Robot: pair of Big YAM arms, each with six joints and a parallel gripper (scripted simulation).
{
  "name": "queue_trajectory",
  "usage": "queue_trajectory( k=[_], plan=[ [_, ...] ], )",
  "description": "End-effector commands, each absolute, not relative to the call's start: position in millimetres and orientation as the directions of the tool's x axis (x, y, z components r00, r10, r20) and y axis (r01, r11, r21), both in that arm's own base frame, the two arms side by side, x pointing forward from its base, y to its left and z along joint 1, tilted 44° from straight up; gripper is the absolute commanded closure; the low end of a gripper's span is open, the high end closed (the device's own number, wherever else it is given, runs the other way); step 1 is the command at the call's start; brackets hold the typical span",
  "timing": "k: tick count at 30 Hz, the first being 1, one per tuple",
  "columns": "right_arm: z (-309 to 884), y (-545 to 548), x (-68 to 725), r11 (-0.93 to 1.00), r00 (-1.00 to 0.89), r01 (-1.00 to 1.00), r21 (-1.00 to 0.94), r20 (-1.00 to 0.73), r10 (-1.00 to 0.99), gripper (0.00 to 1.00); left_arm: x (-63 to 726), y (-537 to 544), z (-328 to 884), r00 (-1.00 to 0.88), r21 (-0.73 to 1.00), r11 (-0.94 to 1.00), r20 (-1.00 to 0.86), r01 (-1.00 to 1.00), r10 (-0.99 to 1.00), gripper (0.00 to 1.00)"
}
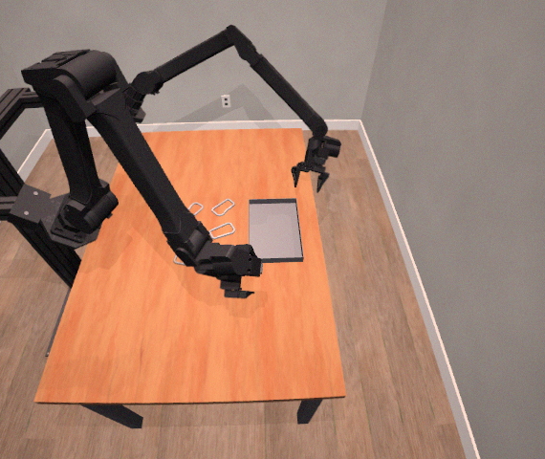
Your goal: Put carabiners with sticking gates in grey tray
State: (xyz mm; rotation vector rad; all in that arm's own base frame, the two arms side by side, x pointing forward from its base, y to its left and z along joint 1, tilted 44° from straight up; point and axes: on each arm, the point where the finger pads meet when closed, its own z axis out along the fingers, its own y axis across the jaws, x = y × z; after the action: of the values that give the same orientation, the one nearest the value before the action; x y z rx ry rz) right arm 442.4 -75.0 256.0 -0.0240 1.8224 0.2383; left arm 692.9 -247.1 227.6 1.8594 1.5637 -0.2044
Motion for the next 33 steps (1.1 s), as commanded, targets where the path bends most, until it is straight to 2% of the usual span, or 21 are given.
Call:
queue_trajectory(
  k=[1,18,20,24,28,33],
  plan=[
    [259.5,-75.0,442.5,0.979,-0.257,-0.143,0.146,-0.961,0.106,0.0,691.9,-249.5,235.8,0.272,0.41,-0.04,-0.527,0.911,0.805,0.0],
    [259.5,-75.0,442.5,0.979,-0.257,-0.143,0.146,-0.961,0.106,0.0,691.9,-249.5,235.8,0.272,0.41,-0.04,-0.527,0.911,0.805,0.0],
    [252.9,-67.0,438.3,0.98,-0.268,-0.166,0.111,-0.961,0.063,0.0,685.3,-261.1,229.1,0.289,0.411,-0.059,-0.523,0.91,0.802,0.21],
    [240.7,-47.3,428.3,0.966,-0.261,-0.256,-0.039,-0.959,-0.108,0.0,679.0,-275.4,224.2,0.33,0.459,-0.087,-0.48,0.884,0.813,0.21],
    [214.8,-13.7,409.8,0.901,-0.242,-0.392,-0.187,-0.923,-0.297,0.0,669.0,-297.7,168.0,0.346,0.476,-0.13,-0.4,0.87,0.849,0.21],
    [192.8,14.5,390.6,0.809,-0.191,-0.507,-0.298,-0.876,-0.443,0.0,653.0,-316.2,151.0,0.377,0.534,-0.164,-0.318,0.829,0.87,0.21]
  ],
)
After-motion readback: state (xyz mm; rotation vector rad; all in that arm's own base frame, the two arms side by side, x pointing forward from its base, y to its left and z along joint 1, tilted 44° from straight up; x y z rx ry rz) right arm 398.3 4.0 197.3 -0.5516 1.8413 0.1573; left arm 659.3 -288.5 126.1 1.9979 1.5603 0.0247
